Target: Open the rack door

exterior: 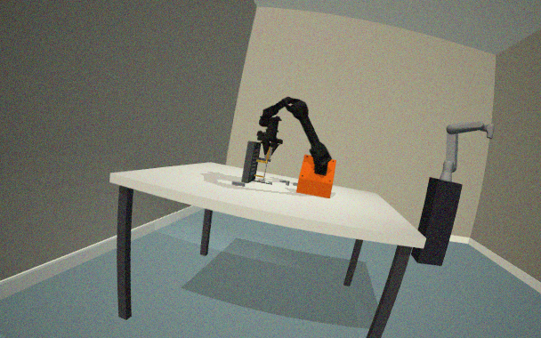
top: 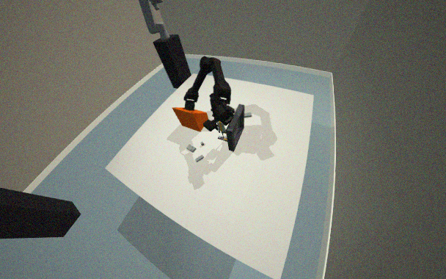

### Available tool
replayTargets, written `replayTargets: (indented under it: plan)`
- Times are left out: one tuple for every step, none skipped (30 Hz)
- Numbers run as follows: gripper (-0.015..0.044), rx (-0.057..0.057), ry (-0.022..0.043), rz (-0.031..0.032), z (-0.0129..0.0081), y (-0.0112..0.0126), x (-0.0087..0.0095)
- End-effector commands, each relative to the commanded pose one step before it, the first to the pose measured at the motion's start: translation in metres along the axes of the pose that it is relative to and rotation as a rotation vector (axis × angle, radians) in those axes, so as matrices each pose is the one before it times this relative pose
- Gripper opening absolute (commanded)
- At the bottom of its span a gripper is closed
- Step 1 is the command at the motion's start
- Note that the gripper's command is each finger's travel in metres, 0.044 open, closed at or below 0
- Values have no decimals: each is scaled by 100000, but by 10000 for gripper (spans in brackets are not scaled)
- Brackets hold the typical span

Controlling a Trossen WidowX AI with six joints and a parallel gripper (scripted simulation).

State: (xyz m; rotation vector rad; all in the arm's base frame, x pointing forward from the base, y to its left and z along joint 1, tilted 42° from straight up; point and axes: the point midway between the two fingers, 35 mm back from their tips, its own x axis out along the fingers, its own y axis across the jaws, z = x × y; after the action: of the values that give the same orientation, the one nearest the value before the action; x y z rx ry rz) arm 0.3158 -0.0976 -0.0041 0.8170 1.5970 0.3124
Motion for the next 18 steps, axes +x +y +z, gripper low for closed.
replayTargets:
  plan:
    - [288, -24269, 12, 248, -7, 39, 32]
    - [288, -4954, 1, 0, 0, 0, 0]
    - [288, -4954, 1, 0, 0, 0, 0]
    - [288, -4954, 1, 1, 0, 0, 0]
    - [288, -4954, 1, 1, 0, 0, 0]
    - [288, -4954, 1, 1, 0, 0, 0]
    - [288, -4954, 1, 1, 0, 0, 0]
    - [288, -4954, 0, 1, 0, 0, 0]
    - [288, -4954, 0, 1, 0, 0, 0]
    - [288, -4954, 0, 1, 0, 0, 0]
    - [288, -4954, 0, 1, 0, 0, 0]
    - [288, -4954, 0, 1, 0, 0, 0]
    - [288, -4954, 0, 1, 0, 0, 0]
    - [288, -4954, 0, 1, 0, 0, 0]
    - [288, -4955, 16, -34, -10, -8, 1]
    - [288, -4956, 18, -33, -10, -7, 1]
    - [288, -4956, 20, -32, -10, -7, 1]
    - [288, -4955, 14, -21, -7, -4, 1]
